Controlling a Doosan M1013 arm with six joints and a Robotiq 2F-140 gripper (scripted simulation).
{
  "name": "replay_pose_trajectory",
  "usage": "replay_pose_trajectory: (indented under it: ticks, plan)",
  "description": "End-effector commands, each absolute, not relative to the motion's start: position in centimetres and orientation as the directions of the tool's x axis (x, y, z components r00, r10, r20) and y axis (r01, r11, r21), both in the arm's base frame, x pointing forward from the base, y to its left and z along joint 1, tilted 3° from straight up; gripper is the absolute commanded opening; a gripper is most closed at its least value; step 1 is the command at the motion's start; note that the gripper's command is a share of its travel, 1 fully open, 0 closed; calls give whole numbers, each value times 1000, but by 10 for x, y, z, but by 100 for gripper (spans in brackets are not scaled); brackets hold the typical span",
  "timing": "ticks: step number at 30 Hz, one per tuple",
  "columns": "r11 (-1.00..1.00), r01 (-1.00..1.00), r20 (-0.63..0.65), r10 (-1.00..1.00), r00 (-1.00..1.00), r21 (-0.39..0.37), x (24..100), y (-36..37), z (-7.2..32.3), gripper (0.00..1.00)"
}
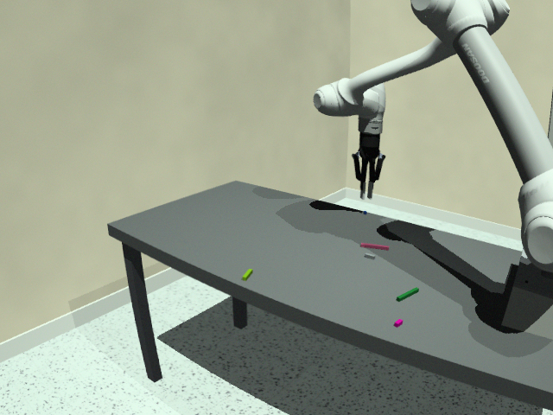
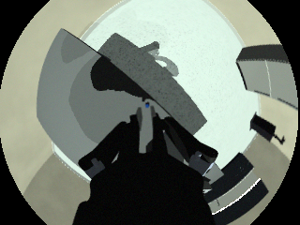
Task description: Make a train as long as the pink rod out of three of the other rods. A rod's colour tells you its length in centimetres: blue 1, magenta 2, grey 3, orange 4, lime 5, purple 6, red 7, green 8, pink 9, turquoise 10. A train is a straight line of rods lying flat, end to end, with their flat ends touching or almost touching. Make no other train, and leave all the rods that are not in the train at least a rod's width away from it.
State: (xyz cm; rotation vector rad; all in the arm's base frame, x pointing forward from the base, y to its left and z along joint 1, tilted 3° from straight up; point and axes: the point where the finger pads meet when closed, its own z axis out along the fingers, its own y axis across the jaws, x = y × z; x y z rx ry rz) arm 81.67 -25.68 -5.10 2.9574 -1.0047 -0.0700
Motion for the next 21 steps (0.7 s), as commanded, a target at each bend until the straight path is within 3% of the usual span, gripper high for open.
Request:
replay_pose_trajectory:
  ticks: [1,21]
  plan:
    - [-792,-609,-34,-610,792,34,816,-259,-60,23]
    - [-792,-609,-34,-610,792,34,815,-259,-84,23]
